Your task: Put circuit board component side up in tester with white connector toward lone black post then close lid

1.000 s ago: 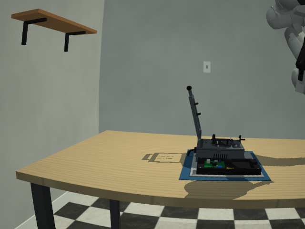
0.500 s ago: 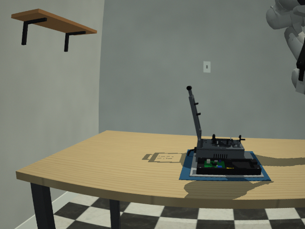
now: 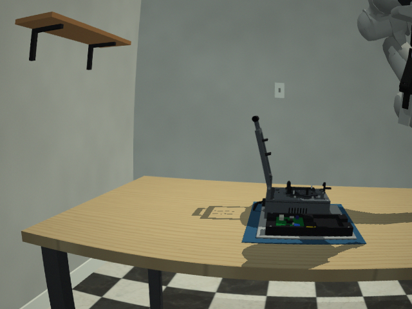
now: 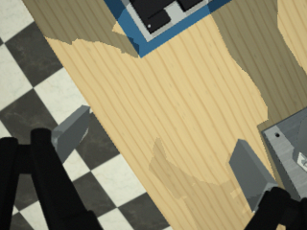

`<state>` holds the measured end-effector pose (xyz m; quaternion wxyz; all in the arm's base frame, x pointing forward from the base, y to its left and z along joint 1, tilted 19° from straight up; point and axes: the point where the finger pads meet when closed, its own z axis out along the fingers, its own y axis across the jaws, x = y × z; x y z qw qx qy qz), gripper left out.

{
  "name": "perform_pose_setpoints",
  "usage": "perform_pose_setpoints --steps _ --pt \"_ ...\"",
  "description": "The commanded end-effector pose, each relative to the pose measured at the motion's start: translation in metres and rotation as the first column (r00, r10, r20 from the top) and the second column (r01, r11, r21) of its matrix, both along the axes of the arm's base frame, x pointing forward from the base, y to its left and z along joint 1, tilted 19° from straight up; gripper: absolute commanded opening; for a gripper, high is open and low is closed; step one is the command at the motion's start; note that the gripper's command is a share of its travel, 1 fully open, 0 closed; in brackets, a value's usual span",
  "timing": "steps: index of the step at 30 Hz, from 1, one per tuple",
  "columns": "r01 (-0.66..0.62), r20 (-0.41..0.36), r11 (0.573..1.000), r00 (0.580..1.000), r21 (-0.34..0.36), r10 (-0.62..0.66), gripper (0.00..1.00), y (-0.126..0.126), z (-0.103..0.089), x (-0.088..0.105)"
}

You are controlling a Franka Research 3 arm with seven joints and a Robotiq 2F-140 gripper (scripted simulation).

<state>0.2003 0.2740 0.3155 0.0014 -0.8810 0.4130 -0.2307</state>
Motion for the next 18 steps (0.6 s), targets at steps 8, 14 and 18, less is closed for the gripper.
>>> perform_pose_setpoints --steps 8,14,18 --pt "-0.023 -0.002 1.0 1.0 -0.013 0.023 1.0 -0.0007 0.0009 0.0012" --pt "-0.112 -0.035 0.993 0.993 -0.044 0.11 1.0 -0.0004 0.0061 0.0096" --pt "-0.112 -0.035 0.993 0.993 -0.044 0.11 1.0 -0.0004 0.0061 0.0096"
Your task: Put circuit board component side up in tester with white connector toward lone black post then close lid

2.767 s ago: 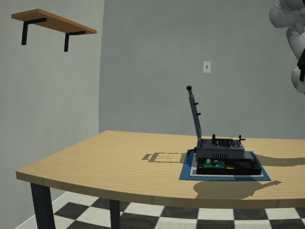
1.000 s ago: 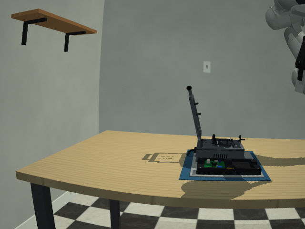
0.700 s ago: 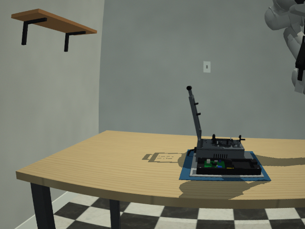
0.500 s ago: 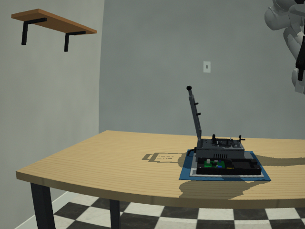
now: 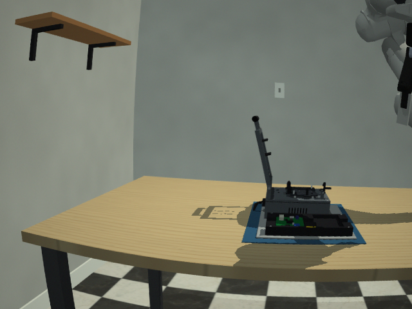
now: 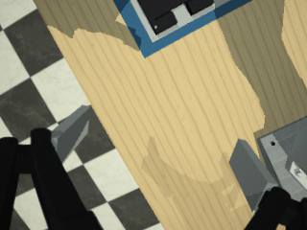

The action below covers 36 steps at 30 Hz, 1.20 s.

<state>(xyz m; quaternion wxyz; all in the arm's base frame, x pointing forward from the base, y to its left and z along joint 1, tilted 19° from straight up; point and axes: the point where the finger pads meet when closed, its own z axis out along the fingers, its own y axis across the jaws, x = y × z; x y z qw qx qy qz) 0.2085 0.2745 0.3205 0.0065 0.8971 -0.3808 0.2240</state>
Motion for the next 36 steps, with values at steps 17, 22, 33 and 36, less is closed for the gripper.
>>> perform_pose_setpoints --steps 17,22,33,36 --pt "-0.045 -0.007 0.999 0.999 -0.022 0.045 1.0 -0.0009 0.0012 0.0014" --pt "-0.136 -0.04 0.989 0.99 -0.052 0.134 1.0 -0.0011 0.0067 0.0104" --pt "-0.136 -0.04 0.989 0.99 -0.052 0.134 1.0 -0.0011 0.0067 0.0104" --pt "-0.136 -0.04 0.989 0.99 -0.052 0.134 1.0 -0.0011 0.0067 0.0104"
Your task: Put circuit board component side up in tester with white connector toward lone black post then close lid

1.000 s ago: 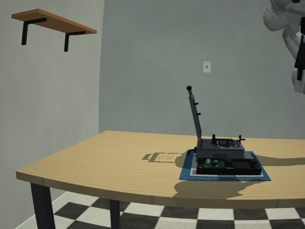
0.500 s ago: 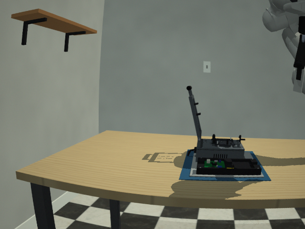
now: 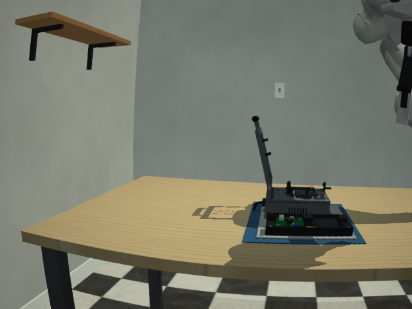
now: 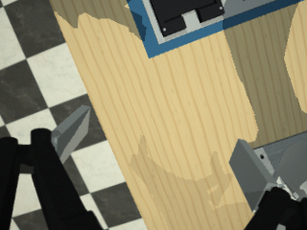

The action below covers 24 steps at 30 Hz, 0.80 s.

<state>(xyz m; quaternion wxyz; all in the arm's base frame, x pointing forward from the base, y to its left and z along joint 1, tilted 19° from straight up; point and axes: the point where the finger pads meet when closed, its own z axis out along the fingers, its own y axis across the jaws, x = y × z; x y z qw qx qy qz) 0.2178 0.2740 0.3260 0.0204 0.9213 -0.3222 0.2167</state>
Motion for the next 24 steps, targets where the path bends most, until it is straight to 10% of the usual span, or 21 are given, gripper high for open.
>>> perform_pose_setpoints --steps 1,17,24 --pt "-0.019 -0.001 1.0 1.0 -0.009 0.019 1.0 -0.001 0.001 0.001" --pt "-0.113 -0.032 0.993 0.993 -0.039 0.112 1.0 -0.001 0.007 0.011" --pt "-0.42 -0.129 0.903 0.904 -0.092 0.407 1.0 -0.023 0.049 0.088"
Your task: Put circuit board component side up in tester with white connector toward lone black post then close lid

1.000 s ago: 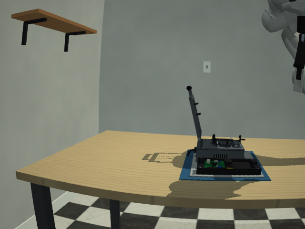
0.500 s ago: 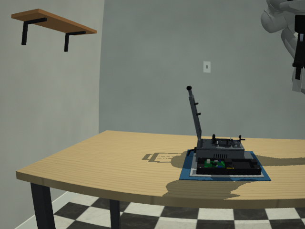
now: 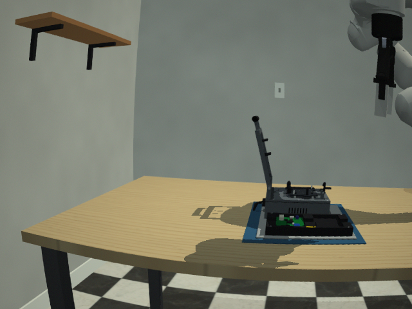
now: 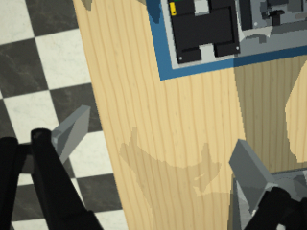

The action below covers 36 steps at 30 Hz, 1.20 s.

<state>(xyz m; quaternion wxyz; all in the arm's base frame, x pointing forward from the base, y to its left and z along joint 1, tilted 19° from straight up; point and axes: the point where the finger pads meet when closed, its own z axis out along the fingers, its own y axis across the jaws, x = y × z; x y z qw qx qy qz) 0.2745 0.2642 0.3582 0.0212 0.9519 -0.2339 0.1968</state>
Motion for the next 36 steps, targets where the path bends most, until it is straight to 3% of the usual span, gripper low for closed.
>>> perform_pose_setpoints --steps 1,6,8,13,17,23,25,26,36 --pt "-0.259 -0.061 0.963 0.965 -0.08 0.255 1.0 -0.018 0.023 0.042" --pt "-0.309 -0.059 0.949 0.95 -0.061 0.306 1.0 -0.053 0.05 0.095" --pt "-0.309 -0.059 0.949 0.95 -0.061 0.306 1.0 -0.053 0.05 0.095" --pt "-0.401 -0.062 0.914 0.915 -0.056 0.398 1.0 -0.09 0.072 0.135" --pt "-0.454 -0.06 0.889 0.89 -0.051 0.451 1.0 -0.115 0.083 0.156" --pt "-0.547 -0.065 0.836 0.837 -0.051 0.543 1.0 -0.134 0.091 0.17" --pt "-0.547 -0.065 0.836 0.837 -0.051 0.543 1.0 -0.134 0.091 0.17" --pt "-0.594 -0.073 0.802 0.804 -0.06 0.59 1.0 -0.135 0.092 0.171" --pt "-0.781 -0.13 0.615 0.625 -0.112 0.77 1.0 -0.136 0.092 0.171"
